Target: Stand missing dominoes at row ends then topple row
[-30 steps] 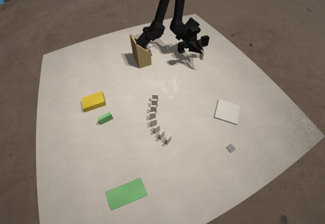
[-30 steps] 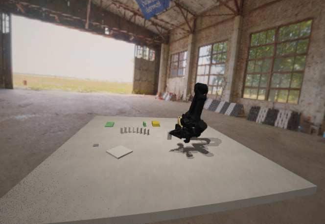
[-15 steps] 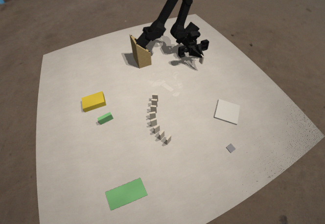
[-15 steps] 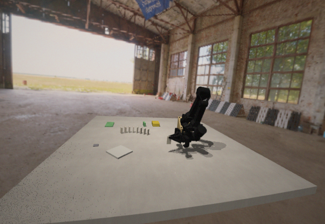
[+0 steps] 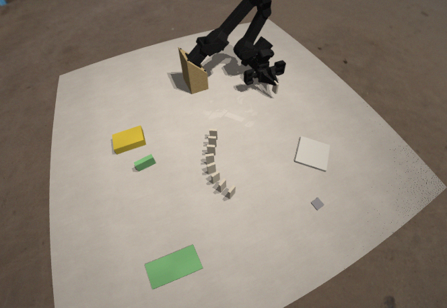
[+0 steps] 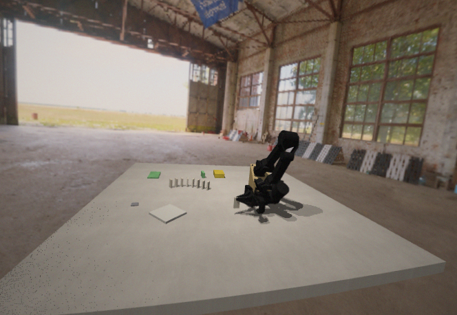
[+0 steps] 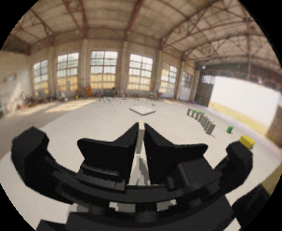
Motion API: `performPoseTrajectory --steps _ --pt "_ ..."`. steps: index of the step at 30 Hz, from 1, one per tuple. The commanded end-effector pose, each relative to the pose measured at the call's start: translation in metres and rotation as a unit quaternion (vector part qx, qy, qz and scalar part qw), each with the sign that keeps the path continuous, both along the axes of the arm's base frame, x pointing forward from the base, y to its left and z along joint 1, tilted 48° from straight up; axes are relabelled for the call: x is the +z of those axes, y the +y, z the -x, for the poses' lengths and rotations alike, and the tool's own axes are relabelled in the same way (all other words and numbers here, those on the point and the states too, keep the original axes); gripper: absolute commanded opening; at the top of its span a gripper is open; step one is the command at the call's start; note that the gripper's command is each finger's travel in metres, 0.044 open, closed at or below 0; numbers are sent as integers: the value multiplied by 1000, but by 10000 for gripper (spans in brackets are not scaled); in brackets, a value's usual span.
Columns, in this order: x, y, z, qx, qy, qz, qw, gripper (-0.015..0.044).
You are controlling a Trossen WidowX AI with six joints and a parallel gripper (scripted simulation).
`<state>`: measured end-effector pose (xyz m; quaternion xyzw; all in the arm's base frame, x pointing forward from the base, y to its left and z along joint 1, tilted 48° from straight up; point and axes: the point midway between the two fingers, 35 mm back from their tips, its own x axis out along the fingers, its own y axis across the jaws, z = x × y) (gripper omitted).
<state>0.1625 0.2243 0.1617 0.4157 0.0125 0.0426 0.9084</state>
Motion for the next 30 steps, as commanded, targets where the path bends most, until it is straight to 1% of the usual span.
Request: performPoseTrajectory --steps 1,10,21,30 --pt "-9 5 0 -2 0 7 1000 20" --pt "-24 13 1 -3 0 8 1000 20" --pt "-25 13 1 -3 0 8 1000 20" --pt "-25 13 1 -3 0 8 1000 256"
